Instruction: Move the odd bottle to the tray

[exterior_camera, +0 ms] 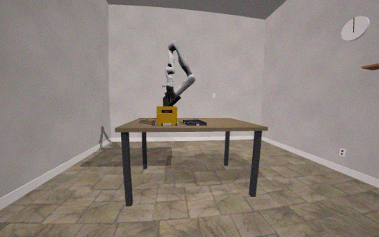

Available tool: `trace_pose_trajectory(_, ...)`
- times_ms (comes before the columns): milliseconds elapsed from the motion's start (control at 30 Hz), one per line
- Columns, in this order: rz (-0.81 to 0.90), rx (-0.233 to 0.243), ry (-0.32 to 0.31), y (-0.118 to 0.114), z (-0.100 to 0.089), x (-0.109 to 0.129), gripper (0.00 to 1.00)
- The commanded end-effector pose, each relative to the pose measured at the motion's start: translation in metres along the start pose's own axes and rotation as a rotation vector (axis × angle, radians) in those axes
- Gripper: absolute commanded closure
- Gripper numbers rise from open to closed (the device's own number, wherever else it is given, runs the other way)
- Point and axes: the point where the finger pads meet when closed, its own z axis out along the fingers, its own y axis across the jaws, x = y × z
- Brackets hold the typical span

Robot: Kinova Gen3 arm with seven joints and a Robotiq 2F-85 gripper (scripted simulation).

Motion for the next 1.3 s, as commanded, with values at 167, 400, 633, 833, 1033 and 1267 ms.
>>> trace_pose_trajectory(167, 0.001, -0.002, 0.002, 0.001, -0.002, 0.002, 1.0)
trace_pose_trajectory(400, 0.001, -0.002, 0.002, 0.001, -0.002, 0.002, 1.0)
trace_pose_trajectory(633, 0.001, -0.002, 0.002, 0.001, -0.002, 0.002, 1.0)
trace_pose_trajectory(833, 0.001, -0.008, 0.004, -0.004, -0.002, 0.012, 1.0)
trace_pose_trajectory(1033, -0.004, -0.026, 0.008, -0.046, 0.0, 0.071, 1.0)
trace_pose_trajectory(1267, -0.002, -0.014, 0.004, -0.1, 0.0, 0.113, 1.0)
